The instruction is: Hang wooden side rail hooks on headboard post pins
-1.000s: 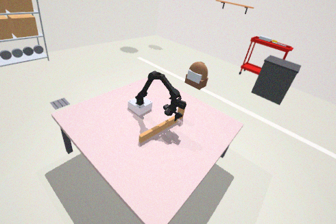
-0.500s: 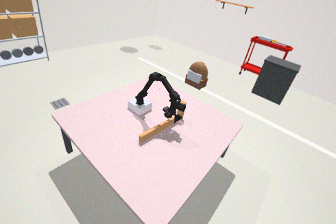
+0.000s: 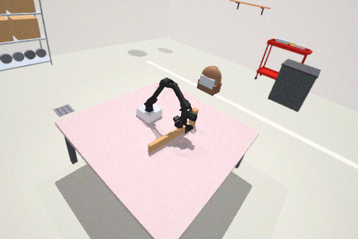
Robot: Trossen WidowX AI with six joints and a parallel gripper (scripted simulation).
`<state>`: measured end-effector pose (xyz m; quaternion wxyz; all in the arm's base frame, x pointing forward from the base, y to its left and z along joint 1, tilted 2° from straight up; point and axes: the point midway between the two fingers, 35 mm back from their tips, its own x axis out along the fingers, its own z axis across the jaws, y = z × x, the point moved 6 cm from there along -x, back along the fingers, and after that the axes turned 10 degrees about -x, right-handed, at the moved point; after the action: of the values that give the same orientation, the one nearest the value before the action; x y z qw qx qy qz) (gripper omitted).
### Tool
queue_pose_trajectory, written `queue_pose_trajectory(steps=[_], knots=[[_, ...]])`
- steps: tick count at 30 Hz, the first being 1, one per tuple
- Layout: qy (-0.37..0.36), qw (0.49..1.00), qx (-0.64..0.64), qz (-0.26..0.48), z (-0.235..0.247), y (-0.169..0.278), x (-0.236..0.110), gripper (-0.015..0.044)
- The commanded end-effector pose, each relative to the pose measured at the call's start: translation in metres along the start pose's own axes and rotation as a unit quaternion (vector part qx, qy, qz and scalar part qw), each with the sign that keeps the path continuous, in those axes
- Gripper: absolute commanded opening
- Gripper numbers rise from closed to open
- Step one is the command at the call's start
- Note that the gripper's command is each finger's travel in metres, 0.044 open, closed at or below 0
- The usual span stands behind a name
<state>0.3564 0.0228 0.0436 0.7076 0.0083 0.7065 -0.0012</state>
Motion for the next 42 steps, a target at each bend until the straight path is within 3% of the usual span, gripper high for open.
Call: queue_pose_trajectory(steps=[1, 5, 17, 22, 26, 42], knots=[[0.003, 1.0, 0.002, -0.002, -0.0019, -0.0004, 0.0073, 0.044], [0.003, 1.0, 0.002, -0.002, -0.0024, -0.0005, 0.0111, 0.044], [0.003, 1.0, 0.002, -0.002, -0.0024, -0.0005, 0.0111, 0.0125], [0.003, 1.0, 0.002, -0.002, -0.0024, -0.0005, 0.0111, 0.0092], [0.003, 1.0, 0.002, -0.002, -0.0024, -0.0005, 0.0111, 0.0], [0.003, 0.999, -0.036, -0.002, -0.002, -0.0007, 0.0107, 0.0]])
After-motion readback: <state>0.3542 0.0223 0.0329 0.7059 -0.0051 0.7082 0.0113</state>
